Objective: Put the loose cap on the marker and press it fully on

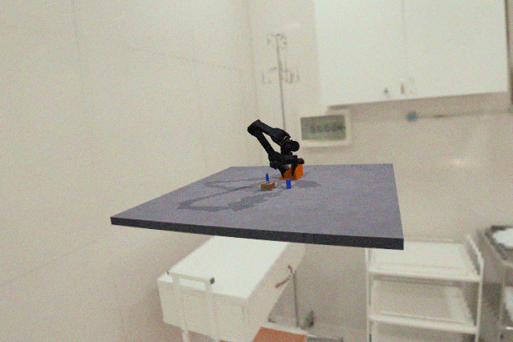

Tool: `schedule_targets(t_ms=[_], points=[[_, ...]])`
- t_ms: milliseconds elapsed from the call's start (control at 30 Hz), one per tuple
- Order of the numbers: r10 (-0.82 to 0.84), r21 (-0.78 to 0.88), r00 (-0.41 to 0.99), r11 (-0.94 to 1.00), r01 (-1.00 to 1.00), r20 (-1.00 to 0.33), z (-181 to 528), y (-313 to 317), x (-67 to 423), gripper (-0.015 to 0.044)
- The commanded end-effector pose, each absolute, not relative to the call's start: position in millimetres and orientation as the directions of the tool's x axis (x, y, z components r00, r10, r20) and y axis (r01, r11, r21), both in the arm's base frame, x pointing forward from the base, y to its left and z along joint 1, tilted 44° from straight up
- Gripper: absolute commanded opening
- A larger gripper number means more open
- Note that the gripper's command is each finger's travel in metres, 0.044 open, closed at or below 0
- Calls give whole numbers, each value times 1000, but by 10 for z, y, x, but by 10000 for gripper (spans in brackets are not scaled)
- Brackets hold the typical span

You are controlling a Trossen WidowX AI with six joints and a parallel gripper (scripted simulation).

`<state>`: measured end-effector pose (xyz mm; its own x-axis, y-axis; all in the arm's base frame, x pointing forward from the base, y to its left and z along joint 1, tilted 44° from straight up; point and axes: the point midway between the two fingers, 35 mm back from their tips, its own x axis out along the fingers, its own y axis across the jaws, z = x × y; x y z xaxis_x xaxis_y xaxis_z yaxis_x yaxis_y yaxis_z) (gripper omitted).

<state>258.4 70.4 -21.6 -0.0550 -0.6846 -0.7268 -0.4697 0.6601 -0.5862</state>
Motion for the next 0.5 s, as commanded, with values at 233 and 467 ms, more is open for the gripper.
schedule_targets(t_ms=[233,467], points=[[-689,-587,-57,655,-477,-722,-351,575,2566,238],[-689,-587,-57,654,-477,-722,-431,497,2557,238]])
